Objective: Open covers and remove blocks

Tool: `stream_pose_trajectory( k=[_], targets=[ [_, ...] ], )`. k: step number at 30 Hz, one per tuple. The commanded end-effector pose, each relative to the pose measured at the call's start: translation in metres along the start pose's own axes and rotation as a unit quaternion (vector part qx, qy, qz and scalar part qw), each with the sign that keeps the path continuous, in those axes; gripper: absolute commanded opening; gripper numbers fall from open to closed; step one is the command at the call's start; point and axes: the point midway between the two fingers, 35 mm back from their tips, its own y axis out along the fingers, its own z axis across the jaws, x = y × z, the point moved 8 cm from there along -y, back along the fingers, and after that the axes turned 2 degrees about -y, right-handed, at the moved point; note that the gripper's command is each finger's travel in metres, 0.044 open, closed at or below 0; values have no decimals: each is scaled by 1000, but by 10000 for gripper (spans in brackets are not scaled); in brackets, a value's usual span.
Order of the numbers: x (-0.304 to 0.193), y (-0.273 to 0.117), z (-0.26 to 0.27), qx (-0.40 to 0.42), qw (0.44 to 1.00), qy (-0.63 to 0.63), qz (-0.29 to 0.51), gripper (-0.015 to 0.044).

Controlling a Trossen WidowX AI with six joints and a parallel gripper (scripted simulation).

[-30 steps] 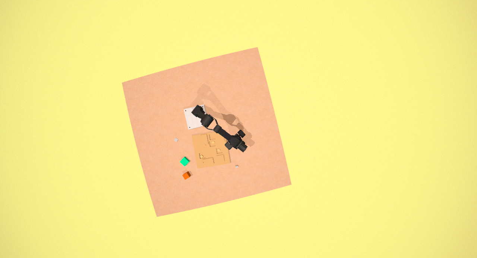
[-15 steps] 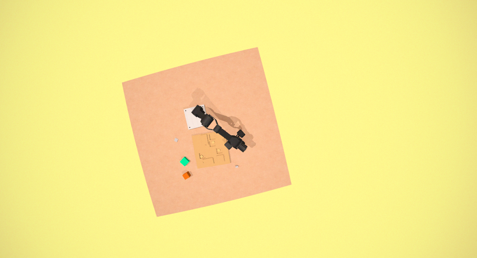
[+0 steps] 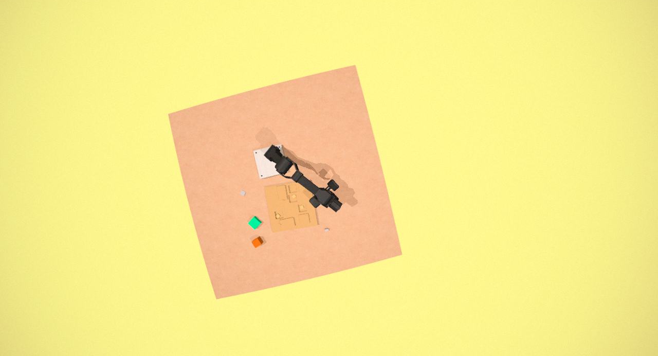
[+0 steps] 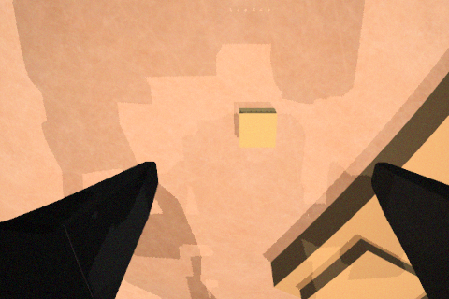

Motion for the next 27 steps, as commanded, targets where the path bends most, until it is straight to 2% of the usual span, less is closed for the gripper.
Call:
stream_pose_trajectory(
  k=[1, 10, 20, 27],
  targets=[
    [0, -20, 0, 1, 1000, -2, -12, 440],
    [-2, -32, 0, 0, 1000, -2, -11, 440],
    [-18, -33, -46, -4, 982, -187, -10, 177],
    [-38, -34, -82, -6, 989, -147, -9, 0]
  ],
)
